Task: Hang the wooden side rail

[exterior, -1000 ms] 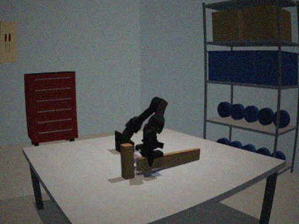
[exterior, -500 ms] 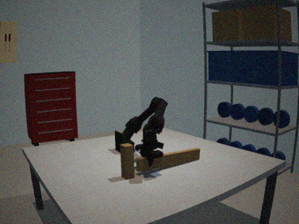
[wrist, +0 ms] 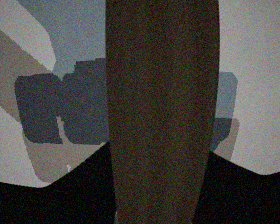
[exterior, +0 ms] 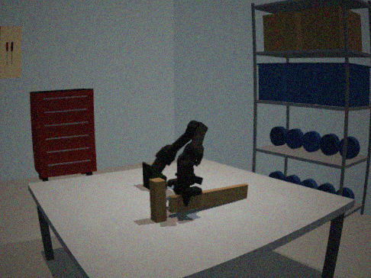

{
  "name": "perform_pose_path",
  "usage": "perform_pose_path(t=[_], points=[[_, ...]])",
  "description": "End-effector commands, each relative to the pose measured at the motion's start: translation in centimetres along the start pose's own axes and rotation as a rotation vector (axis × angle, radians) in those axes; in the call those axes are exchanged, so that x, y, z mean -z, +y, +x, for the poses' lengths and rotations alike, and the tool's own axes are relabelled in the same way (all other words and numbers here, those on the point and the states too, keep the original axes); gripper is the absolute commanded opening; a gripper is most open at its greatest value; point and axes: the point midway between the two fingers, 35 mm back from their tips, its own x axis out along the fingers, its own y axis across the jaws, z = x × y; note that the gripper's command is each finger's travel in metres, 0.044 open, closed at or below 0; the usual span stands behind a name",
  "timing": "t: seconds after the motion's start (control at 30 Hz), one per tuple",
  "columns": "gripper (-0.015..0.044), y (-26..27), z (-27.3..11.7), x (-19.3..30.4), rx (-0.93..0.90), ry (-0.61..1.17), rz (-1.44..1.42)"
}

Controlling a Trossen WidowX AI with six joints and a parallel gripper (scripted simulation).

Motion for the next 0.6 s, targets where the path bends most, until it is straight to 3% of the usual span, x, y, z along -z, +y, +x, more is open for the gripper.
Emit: perform_pose_path(t=[0.0,0.57], points=[[0.0000,-0.05,-0.31,0.38,0.006,0.006,-0.001],[0.0000,-0.06,-0.40,0.54,0.006,0.006,-0.001]])
